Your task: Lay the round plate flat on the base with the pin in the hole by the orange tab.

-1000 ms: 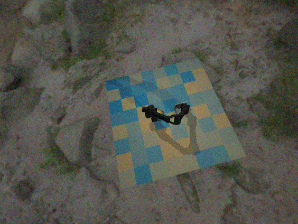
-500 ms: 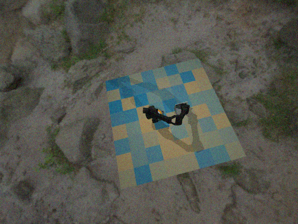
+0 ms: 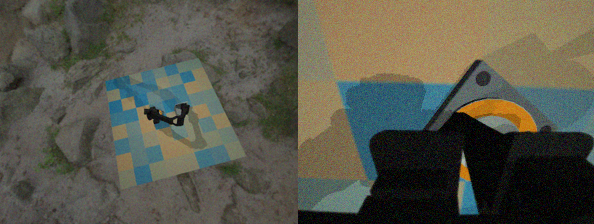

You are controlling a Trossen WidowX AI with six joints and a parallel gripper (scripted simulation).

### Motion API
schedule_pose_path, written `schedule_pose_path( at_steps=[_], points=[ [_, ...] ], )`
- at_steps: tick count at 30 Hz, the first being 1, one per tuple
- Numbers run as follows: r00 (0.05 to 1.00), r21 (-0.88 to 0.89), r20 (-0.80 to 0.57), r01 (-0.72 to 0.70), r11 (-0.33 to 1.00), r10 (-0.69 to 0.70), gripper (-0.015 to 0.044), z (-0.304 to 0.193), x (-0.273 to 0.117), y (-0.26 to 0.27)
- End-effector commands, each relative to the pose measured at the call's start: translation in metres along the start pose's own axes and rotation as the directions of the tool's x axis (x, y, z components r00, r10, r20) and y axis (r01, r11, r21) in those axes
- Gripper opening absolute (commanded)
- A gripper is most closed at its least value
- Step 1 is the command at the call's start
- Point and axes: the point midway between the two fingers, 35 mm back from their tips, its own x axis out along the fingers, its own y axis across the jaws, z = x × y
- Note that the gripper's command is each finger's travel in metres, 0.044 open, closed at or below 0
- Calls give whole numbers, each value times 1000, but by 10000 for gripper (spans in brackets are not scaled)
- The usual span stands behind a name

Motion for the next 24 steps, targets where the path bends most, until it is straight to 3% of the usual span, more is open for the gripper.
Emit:
schedule_pose_path(
  at_steps=[1, 24],
  points=[
    [1000, 9, -12, -9, 1000, 9, 0, -7, 3, 4],
    [1000, 10, -13, -9, 1000, 9, 0, -31, 1, 14]
  ],
)
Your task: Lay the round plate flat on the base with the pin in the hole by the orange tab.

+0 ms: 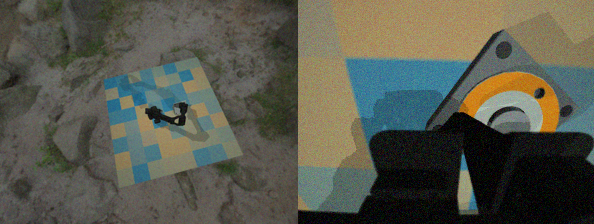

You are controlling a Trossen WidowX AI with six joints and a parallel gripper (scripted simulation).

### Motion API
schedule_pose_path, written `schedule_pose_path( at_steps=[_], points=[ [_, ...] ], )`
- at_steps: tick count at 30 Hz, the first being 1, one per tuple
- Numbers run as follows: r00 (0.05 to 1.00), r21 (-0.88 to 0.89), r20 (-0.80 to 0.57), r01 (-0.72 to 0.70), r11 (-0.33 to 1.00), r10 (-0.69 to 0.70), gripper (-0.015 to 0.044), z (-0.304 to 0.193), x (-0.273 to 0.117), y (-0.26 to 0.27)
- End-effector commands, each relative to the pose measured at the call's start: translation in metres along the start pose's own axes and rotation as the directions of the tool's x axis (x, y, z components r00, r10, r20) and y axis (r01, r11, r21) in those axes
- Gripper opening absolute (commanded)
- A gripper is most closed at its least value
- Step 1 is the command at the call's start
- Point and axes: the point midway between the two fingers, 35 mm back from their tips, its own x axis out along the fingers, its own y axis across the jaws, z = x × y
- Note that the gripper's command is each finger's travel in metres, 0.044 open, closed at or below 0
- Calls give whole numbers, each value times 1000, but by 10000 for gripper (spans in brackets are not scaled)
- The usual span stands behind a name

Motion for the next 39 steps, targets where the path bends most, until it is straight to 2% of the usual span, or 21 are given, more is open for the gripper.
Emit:
schedule_pose_path(
  at_steps=[1, 39],
  points=[
    [1000, 7, -9, -1, 1000, 1, 0, -7, 2, 0],
    [1000, 8, -11, 0, 1000, 0, 0, -45, -2, -10]
  ],
)
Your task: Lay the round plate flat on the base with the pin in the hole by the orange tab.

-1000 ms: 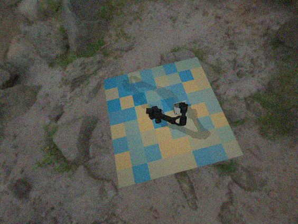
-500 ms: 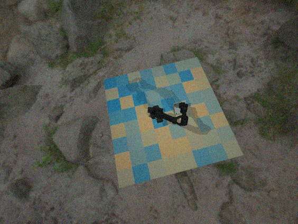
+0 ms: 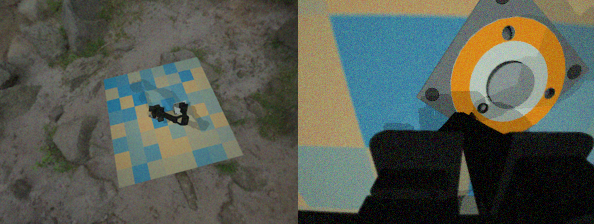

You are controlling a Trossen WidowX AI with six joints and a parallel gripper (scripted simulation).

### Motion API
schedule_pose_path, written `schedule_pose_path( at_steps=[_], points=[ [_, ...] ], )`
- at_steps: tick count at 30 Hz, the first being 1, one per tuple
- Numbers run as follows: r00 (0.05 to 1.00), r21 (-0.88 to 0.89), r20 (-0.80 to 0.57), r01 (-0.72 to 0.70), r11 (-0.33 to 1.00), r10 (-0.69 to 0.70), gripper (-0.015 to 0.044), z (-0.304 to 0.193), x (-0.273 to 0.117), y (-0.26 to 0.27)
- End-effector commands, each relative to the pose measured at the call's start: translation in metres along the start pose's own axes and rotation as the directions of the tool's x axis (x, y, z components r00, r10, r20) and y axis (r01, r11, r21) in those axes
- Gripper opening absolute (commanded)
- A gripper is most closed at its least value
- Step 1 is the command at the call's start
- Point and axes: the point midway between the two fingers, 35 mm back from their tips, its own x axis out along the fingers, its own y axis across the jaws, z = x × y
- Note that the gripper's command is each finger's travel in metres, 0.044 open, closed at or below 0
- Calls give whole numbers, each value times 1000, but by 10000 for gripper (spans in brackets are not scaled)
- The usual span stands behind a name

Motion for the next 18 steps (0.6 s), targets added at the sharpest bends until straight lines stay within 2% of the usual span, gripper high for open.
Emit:
schedule_pose_path(
  at_steps=[1, 10, 18],
  points=[
    [1000, 1, -7, 5, 1000, -5, 0, -5, 1, -3],
    [1000, 1, -7, 5, 1000, -5, 0, -9, 2, -7],
    [1000, 2, -8, 7, 1000, -7, 0, -9, -34, -6]
  ],
)
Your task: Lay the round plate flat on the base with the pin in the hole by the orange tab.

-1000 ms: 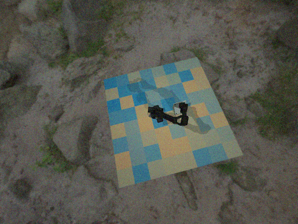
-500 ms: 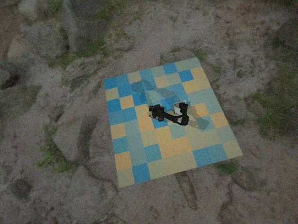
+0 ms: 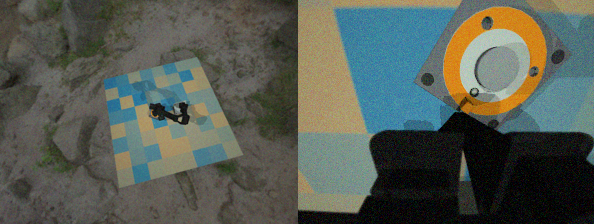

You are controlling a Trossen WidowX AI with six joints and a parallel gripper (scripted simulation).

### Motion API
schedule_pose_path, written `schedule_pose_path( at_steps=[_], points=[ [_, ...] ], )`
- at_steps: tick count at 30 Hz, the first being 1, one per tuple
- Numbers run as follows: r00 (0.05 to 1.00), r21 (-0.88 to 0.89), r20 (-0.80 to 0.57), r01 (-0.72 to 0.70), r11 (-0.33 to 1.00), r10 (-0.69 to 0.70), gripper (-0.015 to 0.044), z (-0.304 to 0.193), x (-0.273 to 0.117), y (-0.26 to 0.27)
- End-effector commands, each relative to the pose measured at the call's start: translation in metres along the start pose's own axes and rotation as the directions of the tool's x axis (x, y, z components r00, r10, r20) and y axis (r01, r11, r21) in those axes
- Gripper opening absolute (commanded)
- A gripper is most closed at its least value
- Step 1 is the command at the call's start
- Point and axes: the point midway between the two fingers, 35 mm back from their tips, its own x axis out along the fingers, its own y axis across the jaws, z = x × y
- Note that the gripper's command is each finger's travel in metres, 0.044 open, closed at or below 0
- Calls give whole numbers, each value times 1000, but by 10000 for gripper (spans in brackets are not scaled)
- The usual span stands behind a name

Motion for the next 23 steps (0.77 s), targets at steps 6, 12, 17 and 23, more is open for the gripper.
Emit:
schedule_pose_path(
  at_steps=[6, 12, 17, 23],
  points=[
    [1000, -2, 9, 3, 1000, -3, 0, 0, -14, 0],
    [1000, -2, 9, 3, 1000, -3, 0, 0, -14, 0],
    [1000, -2, 9, 3, 1000, -3, 0, 0, -14, 0],
    [1000, -2, 9, 3, 1000, -3, 0, 0, -14, 0]
  ],
)
